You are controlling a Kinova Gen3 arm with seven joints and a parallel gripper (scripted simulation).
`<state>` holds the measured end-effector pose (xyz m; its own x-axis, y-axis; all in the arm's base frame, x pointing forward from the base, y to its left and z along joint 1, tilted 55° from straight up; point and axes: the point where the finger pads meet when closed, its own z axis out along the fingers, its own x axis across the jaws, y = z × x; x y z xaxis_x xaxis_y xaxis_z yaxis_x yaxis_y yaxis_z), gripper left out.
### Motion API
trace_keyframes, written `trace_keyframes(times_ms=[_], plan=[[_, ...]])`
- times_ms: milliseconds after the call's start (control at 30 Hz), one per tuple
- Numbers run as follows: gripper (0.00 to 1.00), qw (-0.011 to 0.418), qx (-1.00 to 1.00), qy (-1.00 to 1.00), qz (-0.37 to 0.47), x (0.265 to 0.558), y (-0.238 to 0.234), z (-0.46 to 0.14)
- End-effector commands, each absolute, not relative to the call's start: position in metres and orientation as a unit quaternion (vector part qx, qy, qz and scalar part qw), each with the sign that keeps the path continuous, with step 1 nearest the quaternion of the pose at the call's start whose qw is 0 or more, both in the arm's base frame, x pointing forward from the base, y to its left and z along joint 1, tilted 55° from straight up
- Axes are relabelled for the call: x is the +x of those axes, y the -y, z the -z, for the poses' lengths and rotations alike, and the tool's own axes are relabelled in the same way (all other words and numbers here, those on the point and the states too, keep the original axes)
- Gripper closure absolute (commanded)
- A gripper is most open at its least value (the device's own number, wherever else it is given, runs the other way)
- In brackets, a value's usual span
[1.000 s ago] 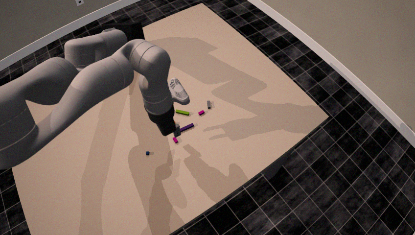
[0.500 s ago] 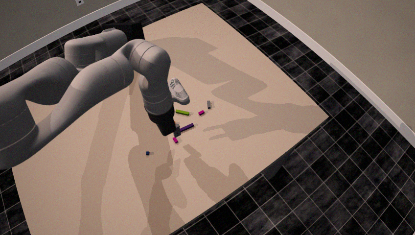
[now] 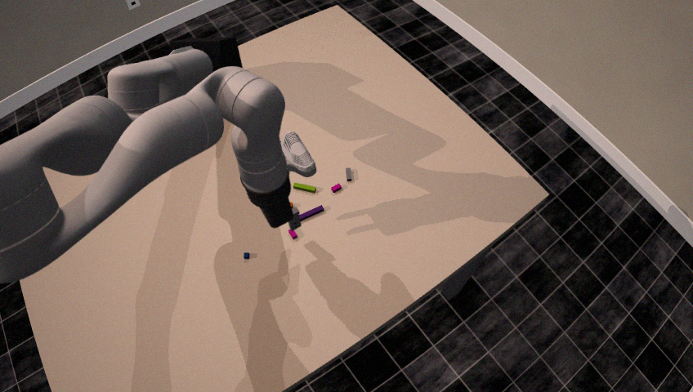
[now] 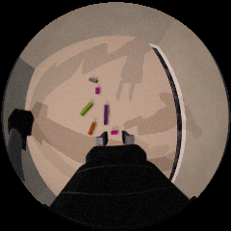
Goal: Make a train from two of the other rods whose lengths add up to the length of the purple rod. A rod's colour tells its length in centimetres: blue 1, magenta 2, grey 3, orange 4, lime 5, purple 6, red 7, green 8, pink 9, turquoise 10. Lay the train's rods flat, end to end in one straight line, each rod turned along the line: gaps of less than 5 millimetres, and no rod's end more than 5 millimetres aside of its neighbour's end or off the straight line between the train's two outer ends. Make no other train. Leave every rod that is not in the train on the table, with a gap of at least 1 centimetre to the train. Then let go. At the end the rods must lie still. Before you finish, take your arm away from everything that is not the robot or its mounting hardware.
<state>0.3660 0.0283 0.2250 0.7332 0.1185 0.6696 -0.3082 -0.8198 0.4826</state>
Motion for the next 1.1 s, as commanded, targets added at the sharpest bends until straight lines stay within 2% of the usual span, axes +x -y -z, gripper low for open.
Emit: trace_keyframes(times_ms=[0,1067], plan=[[0.30,0.298,0.883,0.050,-0.360,0.368,-0.026,-0.224],[0.30,0.298,0.883,0.050,-0.360,0.392,-0.004,-0.203]])
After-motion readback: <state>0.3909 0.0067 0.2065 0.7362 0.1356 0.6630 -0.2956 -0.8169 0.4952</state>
